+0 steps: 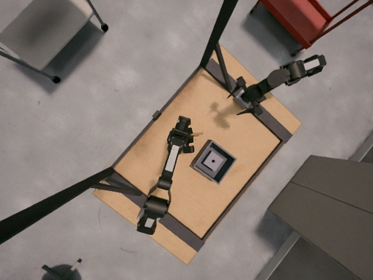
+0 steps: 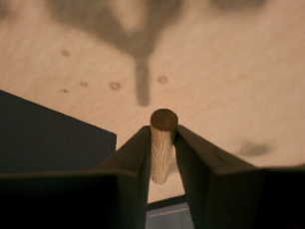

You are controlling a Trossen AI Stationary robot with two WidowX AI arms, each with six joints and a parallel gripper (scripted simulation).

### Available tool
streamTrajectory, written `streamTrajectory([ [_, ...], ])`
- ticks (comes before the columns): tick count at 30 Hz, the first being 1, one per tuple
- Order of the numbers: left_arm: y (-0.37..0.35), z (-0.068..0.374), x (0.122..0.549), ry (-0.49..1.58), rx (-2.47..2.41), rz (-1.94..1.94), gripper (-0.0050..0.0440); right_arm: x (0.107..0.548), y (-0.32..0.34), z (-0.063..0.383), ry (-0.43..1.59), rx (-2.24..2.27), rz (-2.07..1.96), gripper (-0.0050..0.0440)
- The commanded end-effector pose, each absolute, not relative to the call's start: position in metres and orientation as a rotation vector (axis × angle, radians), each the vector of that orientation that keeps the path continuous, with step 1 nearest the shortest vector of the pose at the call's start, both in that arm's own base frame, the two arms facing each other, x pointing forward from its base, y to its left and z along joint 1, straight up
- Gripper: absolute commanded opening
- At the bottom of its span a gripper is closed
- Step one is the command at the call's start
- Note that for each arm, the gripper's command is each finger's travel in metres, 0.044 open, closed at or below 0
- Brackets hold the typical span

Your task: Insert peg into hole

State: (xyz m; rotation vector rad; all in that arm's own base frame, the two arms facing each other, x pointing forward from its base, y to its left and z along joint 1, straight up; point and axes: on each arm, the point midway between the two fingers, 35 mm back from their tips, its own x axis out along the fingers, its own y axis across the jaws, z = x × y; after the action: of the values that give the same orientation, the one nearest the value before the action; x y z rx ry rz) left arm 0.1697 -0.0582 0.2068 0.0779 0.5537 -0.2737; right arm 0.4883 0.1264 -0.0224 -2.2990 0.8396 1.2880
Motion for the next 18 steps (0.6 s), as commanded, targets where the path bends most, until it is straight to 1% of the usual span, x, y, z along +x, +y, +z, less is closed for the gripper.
streamTrajectory([
  [1, -0.058, 0.211, 0.170, 0.544, 0.075, -0.273, 0.0440, 0.489, 0.126, -0.012, 0.835, -2.215, 1.256, 0.0024],
  [3, -0.058, 0.211, 0.170, 0.544, 0.075, -0.273, 0.0440, 0.489, 0.126, -0.012, 0.835, -2.215, 1.256, 0.0024],
  [6, -0.058, 0.211, 0.170, 0.544, 0.075, -0.273, 0.0440, 0.492, 0.127, -0.002, 0.820, -2.094, 1.196, 0.0024],
  [7, -0.058, 0.211, 0.170, 0.544, 0.075, -0.273, 0.0440, 0.489, 0.125, -0.005, 0.825, -2.061, 1.194, 0.0024],
  [18, -0.058, 0.211, 0.170, 0.544, 0.075, -0.273, 0.0440, 0.492, 0.124, 0.007, 0.767, -1.454, 0.959, 0.0024],
])
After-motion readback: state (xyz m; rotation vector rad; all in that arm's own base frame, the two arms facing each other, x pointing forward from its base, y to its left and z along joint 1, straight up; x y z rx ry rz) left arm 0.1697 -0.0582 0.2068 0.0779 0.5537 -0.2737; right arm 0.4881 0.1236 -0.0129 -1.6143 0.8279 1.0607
